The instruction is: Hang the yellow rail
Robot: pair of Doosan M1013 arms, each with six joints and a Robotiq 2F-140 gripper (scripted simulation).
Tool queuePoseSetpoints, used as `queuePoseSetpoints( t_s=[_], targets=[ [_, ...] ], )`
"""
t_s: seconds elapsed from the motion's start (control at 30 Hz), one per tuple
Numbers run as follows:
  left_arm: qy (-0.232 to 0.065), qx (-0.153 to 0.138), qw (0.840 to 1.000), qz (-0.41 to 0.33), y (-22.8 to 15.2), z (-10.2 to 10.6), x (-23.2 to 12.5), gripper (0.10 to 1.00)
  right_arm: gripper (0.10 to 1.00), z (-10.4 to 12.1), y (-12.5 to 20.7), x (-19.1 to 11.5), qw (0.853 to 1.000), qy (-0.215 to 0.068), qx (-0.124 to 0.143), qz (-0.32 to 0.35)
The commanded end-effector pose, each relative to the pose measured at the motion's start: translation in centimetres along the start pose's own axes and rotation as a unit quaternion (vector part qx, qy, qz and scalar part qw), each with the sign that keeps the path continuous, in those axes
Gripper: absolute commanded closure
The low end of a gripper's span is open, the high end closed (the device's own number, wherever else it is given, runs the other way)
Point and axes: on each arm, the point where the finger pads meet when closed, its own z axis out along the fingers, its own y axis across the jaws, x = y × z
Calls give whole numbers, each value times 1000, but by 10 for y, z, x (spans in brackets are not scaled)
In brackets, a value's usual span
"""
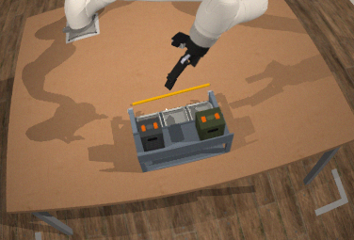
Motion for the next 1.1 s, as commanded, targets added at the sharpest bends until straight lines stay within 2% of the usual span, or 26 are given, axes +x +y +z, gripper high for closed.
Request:
queuePoseSetpoints(
  t_s=[0.0, 0.07, 0.17, 0.2, 0.23, 0.27, 0.3, 0.33, 0.4, 0.43, 0.5, 0.57, 0.6, 0.63, 0.67, 0.7, 0.73, 0.8, 0.83, 0.97, 1.07],
  targets=[
    [1, 0, 1000, 0, 0, 0, 0, 98, 98, 10, 5, -4, 999, -18, 0, -46],
    [1, 0, 1000, 0, 0, 0, 0, 98, 98, 27, 14, -8, 994, -36, 0, -102],
    [1, 0, 1000, 0, 0, 0, 0, 98, 98, 38, 21, -8, 990, -46, 0, -134],
    [1, 0, 1000, 0, 0, 0, 0, 98, 98, 51, 28, -7, 984, -57, 0, -166],
    [1, 0, 1000, 0, 0, 0, 0, 98, 98, 51, 28, -7, 984, -57, 0, -166],
    [1, 0, 1000, 0, 0, 0, 0, 98, 98, 65, 36, -5, 977, -69, 0, -200],
    [1, 0, 1000, 0, 0, 0, 0, 98, 98, 65, 36, -5, 977, -69, 0, -200],
    [1, 0, 1000, 0, 0, 0, 0, 98, 98, 80, 45, -1, 969, -82, 0, -233],
    [1, 0, 1000, 0, 0, 0, 0, 98, 98, 80, 45, -1, 969, -82, 0, -233],
    [1, 0, 1000, 0, 0, 0, 0, 98, 98, 96, 55, 5, 960, -94, 1, -265],
    [1, 0, 1000, 0, 0, 0, 0, 98, 98, 96, 55, 5, 960, -94, 1, -265],
    [1, 0, 1000, 0, 0, 0, 0, 98, 98, 128, 75, 20, 939, -118, 4, -323],
    [1, 0, 1000, 0, 0, 0, 0, 98, 98, 128, 75, 20, 939, -118, 4, -323],
    [1, 0, 1000, 0, 0, 0, 0, 98, 98, 144, 85, 29, 929, -129, 6, -348],
    [1, 0, 1000, 0, 0, 0, 0, 98, 98, 144, 85, 29, 929, -129, 6, -348],
    [1, 0, 1000, 0, 0, 0, 0, 98, 98, 159, 94, 38, 919, -138, 8, -370],
    [1, 0, 1000, 0, 0, 0, 0, 98, 98, 159, 94, 38, 919, -138, 8, -370],
    [1, 0, 1000, 0, 0, 0, 0, 98, 98, 184, 109, 55, 901, -155, 13, -405],
    [1, 0, 1000, 0, 0, 0, 0, 98, 98, 184, 109, 55, 901, -155, 13, -405],
    [1, 0, 1000, 0, 0, 0, 0, 98, 98, 212, 125, 76, 882, -171, 19, -439],
    [1, 0, 1000, 0, 0, 0, 0, 98, 98, 214, 126, 78, 880, -172, 20, -442]
  ],
)
